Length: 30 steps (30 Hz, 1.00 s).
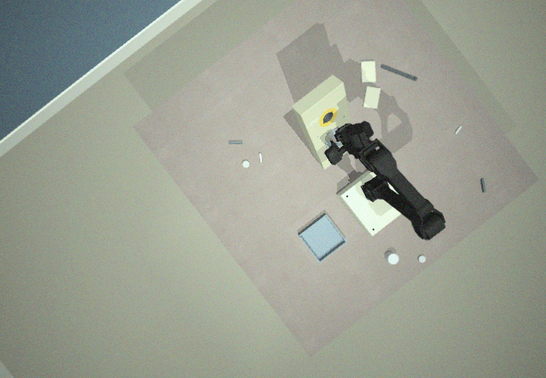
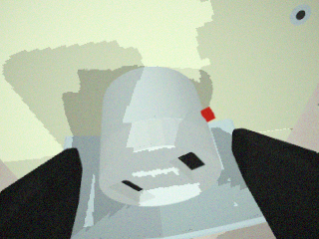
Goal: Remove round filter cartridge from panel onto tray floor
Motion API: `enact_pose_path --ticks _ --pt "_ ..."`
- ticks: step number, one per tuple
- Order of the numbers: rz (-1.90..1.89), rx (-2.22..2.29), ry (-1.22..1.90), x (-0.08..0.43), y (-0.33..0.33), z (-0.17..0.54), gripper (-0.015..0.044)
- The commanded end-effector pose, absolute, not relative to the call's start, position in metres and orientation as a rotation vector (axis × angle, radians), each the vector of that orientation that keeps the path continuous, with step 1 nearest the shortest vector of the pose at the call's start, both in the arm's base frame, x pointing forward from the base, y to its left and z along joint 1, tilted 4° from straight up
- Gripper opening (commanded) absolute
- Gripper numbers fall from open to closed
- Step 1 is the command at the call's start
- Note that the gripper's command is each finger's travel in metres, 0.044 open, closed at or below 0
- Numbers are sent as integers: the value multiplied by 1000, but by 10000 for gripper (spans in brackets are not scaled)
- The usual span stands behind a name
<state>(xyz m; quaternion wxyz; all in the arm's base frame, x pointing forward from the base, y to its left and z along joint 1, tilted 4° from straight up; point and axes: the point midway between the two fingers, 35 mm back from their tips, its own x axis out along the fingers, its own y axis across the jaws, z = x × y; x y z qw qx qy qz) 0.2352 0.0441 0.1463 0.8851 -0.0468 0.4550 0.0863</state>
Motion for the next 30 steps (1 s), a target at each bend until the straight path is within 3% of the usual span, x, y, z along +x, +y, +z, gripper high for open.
enact_pose_path --ticks 1,4,7,14,21,30 --pt "176 -92 958 236 44 140 305" --pt "176 -92 958 236 44 140 305" --pt "179 -98 949 236 44 144 226" --pt "179 -98 949 236 44 144 179" --pt "180 -97 949 240 45 152 0" --pt "180 -97 949 243 46 177 0"
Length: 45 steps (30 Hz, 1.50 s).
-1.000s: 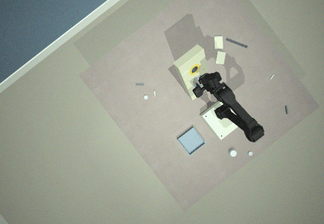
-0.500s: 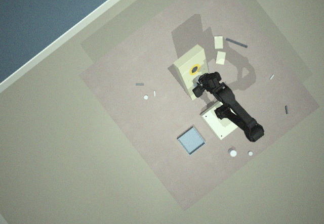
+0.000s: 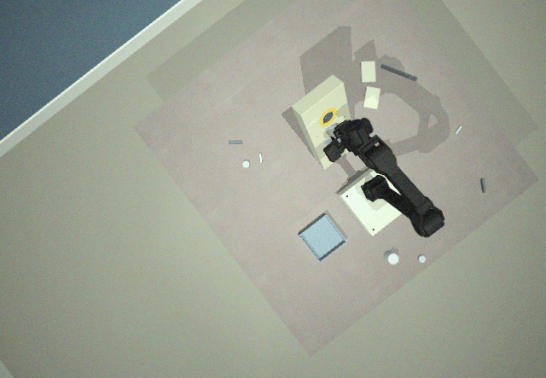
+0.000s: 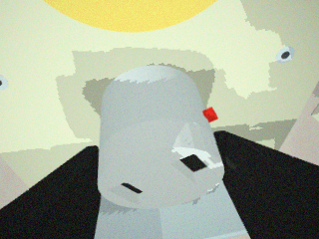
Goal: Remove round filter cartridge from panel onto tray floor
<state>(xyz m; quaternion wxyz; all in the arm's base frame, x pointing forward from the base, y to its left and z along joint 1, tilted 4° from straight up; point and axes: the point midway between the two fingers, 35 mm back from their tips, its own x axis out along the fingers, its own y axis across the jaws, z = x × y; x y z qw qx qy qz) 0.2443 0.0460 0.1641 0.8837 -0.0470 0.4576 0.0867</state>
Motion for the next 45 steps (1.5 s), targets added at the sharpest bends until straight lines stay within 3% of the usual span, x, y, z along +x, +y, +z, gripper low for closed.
enact_pose_path --ticks 1,15,45 --pt "180 -97 950 241 45 181 0" --pt "180 -98 952 201 38 241 0" --pt "180 -92 970 198 105 231 0"
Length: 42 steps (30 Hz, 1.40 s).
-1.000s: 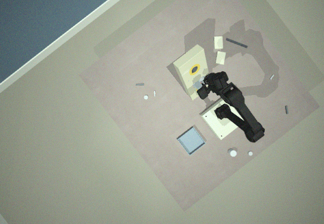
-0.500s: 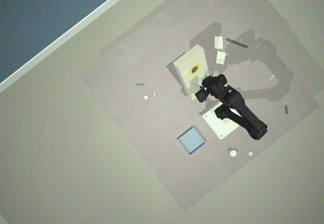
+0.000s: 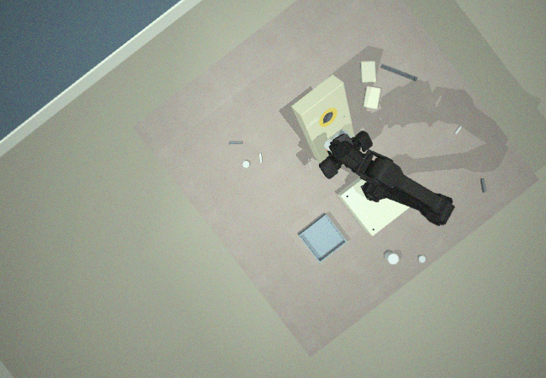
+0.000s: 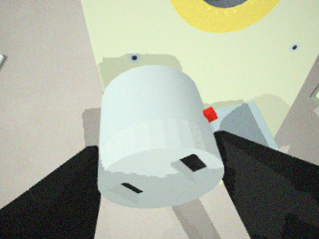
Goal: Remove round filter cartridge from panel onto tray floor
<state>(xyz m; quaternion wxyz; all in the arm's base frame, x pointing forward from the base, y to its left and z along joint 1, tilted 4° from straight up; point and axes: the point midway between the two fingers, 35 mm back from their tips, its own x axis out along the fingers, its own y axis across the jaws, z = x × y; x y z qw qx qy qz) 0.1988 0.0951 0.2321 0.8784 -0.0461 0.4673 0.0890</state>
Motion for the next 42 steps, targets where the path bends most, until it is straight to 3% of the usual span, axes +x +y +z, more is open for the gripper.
enact_pose_path --ticks 1,19,42 --pt "181 -92 969 198 107 231 0" --pt "432 -247 955 173 157 229 0" --pt "968 -578 861 92 235 225 0"
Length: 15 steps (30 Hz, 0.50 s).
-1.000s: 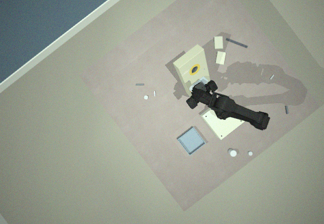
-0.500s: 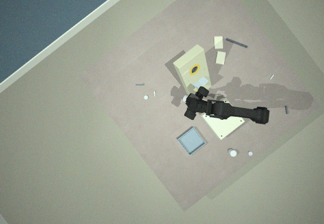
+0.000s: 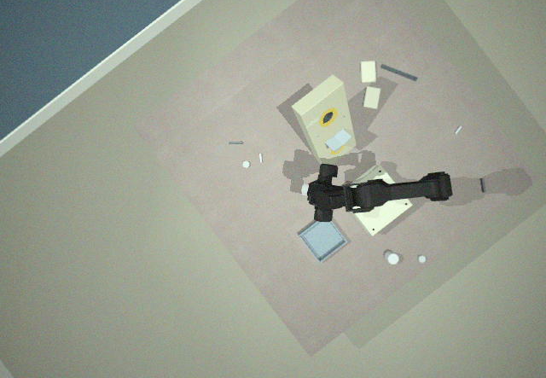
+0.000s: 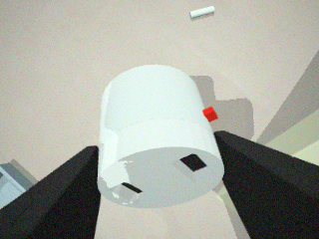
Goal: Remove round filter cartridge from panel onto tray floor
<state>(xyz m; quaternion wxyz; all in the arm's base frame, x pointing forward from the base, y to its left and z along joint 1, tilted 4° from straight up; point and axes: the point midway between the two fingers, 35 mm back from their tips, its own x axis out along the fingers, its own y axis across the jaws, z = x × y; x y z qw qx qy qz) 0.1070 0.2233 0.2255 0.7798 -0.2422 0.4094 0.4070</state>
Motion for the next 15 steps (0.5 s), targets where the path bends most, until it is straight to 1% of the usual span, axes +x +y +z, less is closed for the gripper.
enact_pose_path --ticks 1,9,15 --pt "991 -592 855 88 237 225 0" --pt "1172 -700 799 52 254 224 0" --pt "1187 -709 794 49 255 224 0"
